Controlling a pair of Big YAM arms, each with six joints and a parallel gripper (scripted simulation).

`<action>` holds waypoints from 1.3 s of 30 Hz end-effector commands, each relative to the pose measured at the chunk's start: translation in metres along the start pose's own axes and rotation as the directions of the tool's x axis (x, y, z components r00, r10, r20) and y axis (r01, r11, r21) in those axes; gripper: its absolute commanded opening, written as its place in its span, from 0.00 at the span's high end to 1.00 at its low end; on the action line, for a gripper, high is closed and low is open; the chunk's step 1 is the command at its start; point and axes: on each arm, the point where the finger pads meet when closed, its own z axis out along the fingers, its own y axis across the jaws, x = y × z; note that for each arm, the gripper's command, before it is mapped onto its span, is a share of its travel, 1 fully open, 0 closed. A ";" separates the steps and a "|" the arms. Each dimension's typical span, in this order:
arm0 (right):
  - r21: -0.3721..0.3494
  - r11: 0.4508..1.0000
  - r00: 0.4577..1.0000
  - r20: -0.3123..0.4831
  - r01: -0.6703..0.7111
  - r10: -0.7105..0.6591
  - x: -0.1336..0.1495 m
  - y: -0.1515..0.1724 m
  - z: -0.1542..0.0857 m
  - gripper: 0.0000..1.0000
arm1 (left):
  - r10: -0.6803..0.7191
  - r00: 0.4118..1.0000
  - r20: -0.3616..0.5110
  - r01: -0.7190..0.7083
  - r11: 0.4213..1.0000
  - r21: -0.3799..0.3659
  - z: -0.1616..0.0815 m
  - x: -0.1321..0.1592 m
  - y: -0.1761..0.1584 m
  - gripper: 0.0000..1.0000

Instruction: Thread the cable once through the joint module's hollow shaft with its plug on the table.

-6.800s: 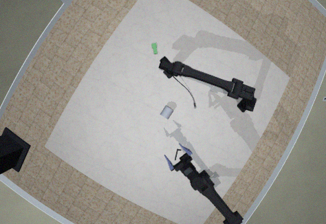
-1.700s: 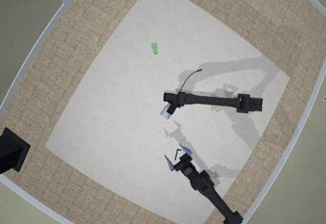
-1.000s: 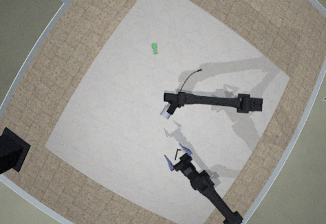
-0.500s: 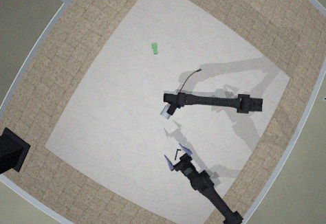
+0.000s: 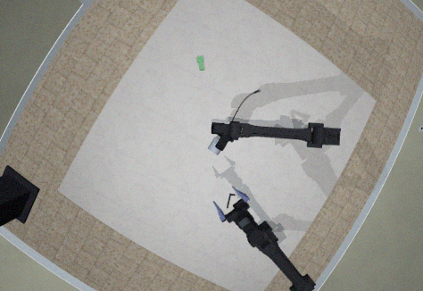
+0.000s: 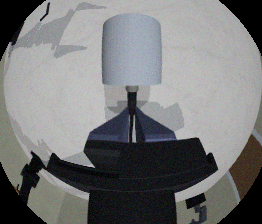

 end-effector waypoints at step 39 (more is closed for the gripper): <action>0.000 1.000 1.000 0.002 0.027 -0.027 -0.010 -0.001 -0.005 1.00 | 0.006 0.998 0.069 -0.005 1.000 -0.006 0.000 -0.042 0.003 0.04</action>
